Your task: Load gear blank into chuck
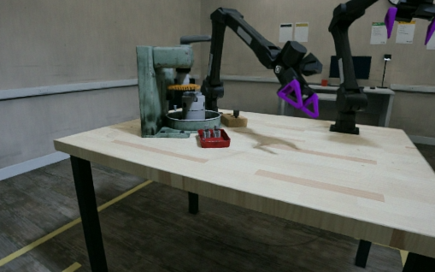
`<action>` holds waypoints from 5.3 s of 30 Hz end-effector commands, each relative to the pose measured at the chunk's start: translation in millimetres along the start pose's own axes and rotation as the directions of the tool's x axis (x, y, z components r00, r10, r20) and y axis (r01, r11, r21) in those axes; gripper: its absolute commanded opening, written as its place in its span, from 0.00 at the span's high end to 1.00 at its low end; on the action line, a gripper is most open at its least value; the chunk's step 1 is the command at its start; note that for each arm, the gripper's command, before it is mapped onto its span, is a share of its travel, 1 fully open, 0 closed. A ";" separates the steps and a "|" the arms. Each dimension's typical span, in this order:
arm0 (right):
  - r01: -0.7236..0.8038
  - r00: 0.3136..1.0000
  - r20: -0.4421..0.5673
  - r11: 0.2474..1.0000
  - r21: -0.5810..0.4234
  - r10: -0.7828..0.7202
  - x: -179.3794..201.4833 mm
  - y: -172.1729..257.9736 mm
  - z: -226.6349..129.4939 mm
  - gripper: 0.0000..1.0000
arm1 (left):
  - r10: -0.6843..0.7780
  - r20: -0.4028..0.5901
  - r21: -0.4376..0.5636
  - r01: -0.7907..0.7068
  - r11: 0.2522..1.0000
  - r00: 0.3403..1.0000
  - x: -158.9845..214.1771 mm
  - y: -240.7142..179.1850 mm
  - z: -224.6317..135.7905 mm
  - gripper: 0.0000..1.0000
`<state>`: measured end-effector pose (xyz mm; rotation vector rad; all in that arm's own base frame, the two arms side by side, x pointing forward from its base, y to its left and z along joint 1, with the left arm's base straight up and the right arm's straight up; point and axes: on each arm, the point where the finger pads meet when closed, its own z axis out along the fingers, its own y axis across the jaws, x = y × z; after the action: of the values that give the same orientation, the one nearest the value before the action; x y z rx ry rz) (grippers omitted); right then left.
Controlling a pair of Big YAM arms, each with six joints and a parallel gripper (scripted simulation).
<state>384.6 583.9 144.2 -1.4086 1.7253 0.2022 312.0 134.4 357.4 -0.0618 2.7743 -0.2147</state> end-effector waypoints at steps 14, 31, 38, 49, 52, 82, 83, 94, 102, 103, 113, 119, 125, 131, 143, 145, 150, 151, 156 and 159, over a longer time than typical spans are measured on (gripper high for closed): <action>-0.004 1.000 0.023 1.000 0.012 0.004 -12.3 -6.4 -5.1 0.00 | 0.007 0.016 -0.006 -0.007 1.000 1.000 -2.8 -0.6 -4.7 0.00; -0.342 0.912 -0.276 0.935 -0.097 0.305 52.1 90.0 -65.8 0.47 | 0.009 0.021 -0.009 -0.009 1.000 1.000 -4.4 -0.5 -6.8 0.00; -0.415 0.833 -0.402 0.910 0.000 0.380 87.5 111.2 -96.4 0.47 | 0.042 0.028 -0.005 -0.042 0.999 0.999 -3.7 -7.5 -2.1 0.00; -0.433 0.649 -0.549 0.849 0.303 0.527 164.9 133.6 -177.4 0.47 | 0.383 0.212 0.148 -0.417 0.897 0.899 -7.3 -129.6 37.1 0.00; -0.425 0.636 -0.553 0.842 0.331 0.538 171.3 134.3 -185.2 0.47 | 0.404 0.233 0.166 -0.445 0.880 0.885 -5.0 -143.1 40.0 0.00; -0.527 0.631 0.018 0.412 0.744 0.775 258.1 121.7 -325.0 0.47 | 0.567 0.780 0.344 -0.938 -0.035 0.265 193.4 -375.0 48.7 0.00; -0.546 0.628 0.045 0.398 0.737 0.777 259.3 122.9 -324.9 0.47 | 0.563 0.784 0.344 -0.938 -0.047 0.260 196.7 -376.1 48.2 0.00; -0.707 0.546 0.213 0.310 0.635 0.810 283.0 134.1 -323.5 0.47 | 0.547 0.801 0.339 -0.938 -0.079 0.243 201.5 -380.9 42.6 0.00; -0.720 0.536 0.223 0.304 0.624 0.814 287.5 132.0 -319.3 0.47 | 0.542 0.805 0.328 -0.942 -0.069 0.240 195.2 -381.3 37.9 0.00; -0.723 0.534 0.223 0.303 0.621 0.815 284.2 131.9 -318.0 0.47 | 0.542 0.805 0.328 -0.942 -0.069 0.240 195.2 -381.3 37.9 0.00; -0.706 0.548 0.214 0.310 0.637 0.809 296.8 121.9 -306.5 0.47 | 0.551 0.796 0.342 -0.937 -0.067 0.251 196.5 -380.7 40.6 0.00; -0.701 0.552 0.211 0.312 0.641 0.807 301.1 119.5 -301.3 0.47 | 0.551 0.796 0.342 -0.937 -0.067 0.251 196.5 -380.7 40.6 0.00; -0.706 0.547 0.213 0.309 0.637 0.810 304.2 115.1 -295.0 0.55 | 0.551 0.796 0.342 -0.937 -0.067 0.251 196.5 -380.7 40.6 0.00; -0.707 0.548 0.211 0.313 0.634 0.809 306.4 115.4 -293.4 0.67 | 0.551 0.796 0.342 -0.937 -0.067 0.251 196.5 -380.7 40.6 0.00; -0.739 0.519 0.233 0.295 0.605 0.823 271.4 108.6 -306.7 0.77 | 0.551 0.796 0.342 -0.937 -0.067 0.251 196.5 -380.7 40.6 0.00; -0.740 0.519 0.235 0.295 0.604 0.822 260.5 102.3 -316.4 0.77 | 0.551 0.796 0.342 -0.937 -0.067 0.251 196.5 -380.7 40.6 0.00; -0.746 0.512 0.242 0.287 0.601 0.825 248.3 95.8 -326.5 0.77 | 0.551 0.796 0.342 -0.937 -0.067 0.251 196.5 -380.7 40.6 0.00; -0.747 0.510 0.242 0.285 0.601 0.825 247.2 95.2 -327.6 0.77 | 0.552 0.792 0.353 -0.933 -0.064 0.262 200.4 -380.1 44.6 0.00; -0.743 0.513 0.240 0.287 0.604 0.824 236.1 88.1 -338.8 0.77 | 0.542 0.791 0.362 -0.931 -0.044 0.282 201.5 -383.2 49.8 0.00; -0.744 0.513 0.241 0.287 0.604 0.824 220.1 78.7 -353.7 0.77 | 0.532 0.798 0.352 -0.936 -0.026 0.285 199.3 -386.6 53.5 0.00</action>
<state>139.7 215.0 113.2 0.0269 2.1855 -0.0509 149.3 -261.6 297.1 1.5563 1.5079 -0.9949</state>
